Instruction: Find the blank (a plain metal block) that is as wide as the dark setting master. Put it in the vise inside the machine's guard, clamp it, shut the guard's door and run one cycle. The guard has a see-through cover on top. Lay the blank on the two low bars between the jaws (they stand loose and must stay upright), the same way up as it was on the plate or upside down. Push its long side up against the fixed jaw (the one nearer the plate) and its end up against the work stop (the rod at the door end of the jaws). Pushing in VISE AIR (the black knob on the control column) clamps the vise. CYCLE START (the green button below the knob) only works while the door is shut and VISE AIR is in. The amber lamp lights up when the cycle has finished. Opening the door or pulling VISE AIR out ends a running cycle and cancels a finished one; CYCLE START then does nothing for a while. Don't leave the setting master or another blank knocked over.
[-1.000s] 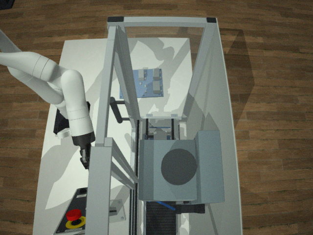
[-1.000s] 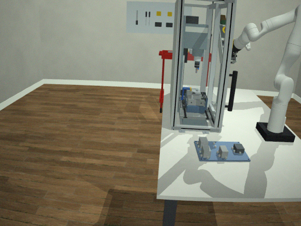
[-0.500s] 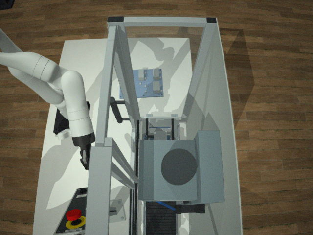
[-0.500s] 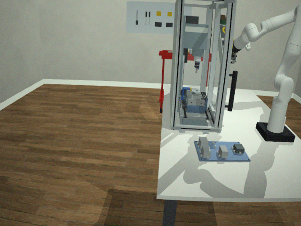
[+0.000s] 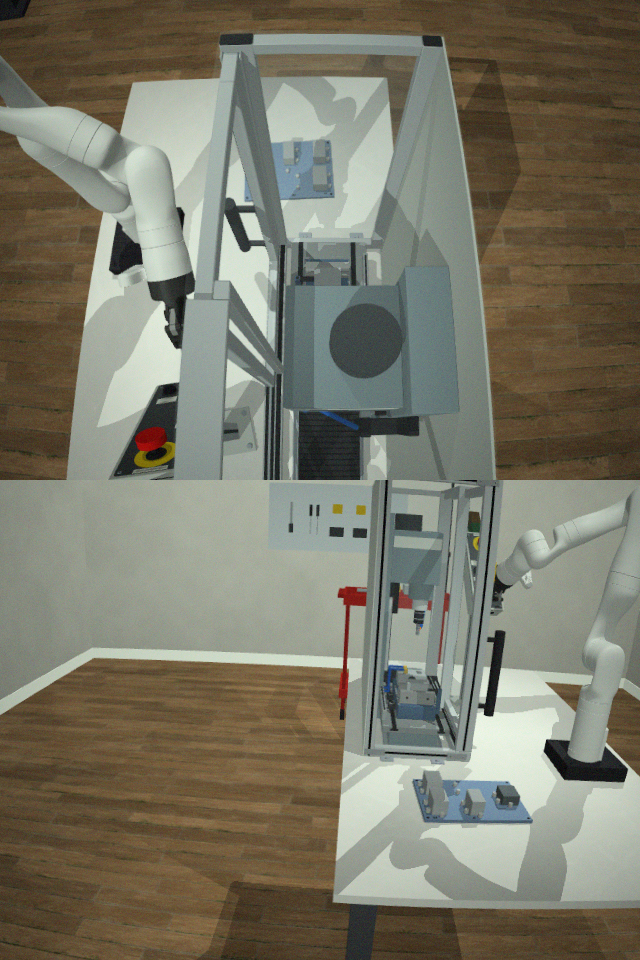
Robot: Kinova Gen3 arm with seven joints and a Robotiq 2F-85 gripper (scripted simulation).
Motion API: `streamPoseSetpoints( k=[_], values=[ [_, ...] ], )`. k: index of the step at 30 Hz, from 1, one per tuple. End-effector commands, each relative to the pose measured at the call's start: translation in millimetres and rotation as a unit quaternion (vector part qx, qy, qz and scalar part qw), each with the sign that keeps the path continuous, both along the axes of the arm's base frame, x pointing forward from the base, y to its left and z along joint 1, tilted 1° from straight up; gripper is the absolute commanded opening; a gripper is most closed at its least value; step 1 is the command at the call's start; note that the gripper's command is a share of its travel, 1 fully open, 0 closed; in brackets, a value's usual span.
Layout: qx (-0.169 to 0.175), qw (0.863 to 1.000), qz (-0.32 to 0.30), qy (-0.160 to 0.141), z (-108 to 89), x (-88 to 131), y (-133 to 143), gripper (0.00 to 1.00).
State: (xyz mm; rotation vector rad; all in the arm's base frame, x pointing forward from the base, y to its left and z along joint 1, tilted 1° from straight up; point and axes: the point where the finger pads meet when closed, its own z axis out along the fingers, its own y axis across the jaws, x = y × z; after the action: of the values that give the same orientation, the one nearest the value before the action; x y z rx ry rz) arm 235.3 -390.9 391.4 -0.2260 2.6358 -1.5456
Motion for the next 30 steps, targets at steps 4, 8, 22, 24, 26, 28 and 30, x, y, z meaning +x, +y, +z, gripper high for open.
streamPoseSetpoints(
  k=[4,8,22,24,26,28,30],
  values=[
    [0.0,1.0,0.0,0.0,-1.3,0.7,-3.2,0.1],
    [0.0,1.0,0.0,0.0,-1.3,0.7,-3.2,0.1],
    [0.0,1.0,0.0,0.0,-3.2,1.2,-6.7,0.1],
    [0.0,1.0,0.0,0.0,-3.2,1.2,-6.7,0.1],
    [0.0,1.0,0.0,0.0,-3.2,1.2,-6.7,0.1],
    [0.0,1.0,0.0,0.0,-3.2,1.2,-6.7,0.1],
    [0.0,1.0,0.0,0.0,-3.2,1.2,-6.7,0.1]
  ],
)
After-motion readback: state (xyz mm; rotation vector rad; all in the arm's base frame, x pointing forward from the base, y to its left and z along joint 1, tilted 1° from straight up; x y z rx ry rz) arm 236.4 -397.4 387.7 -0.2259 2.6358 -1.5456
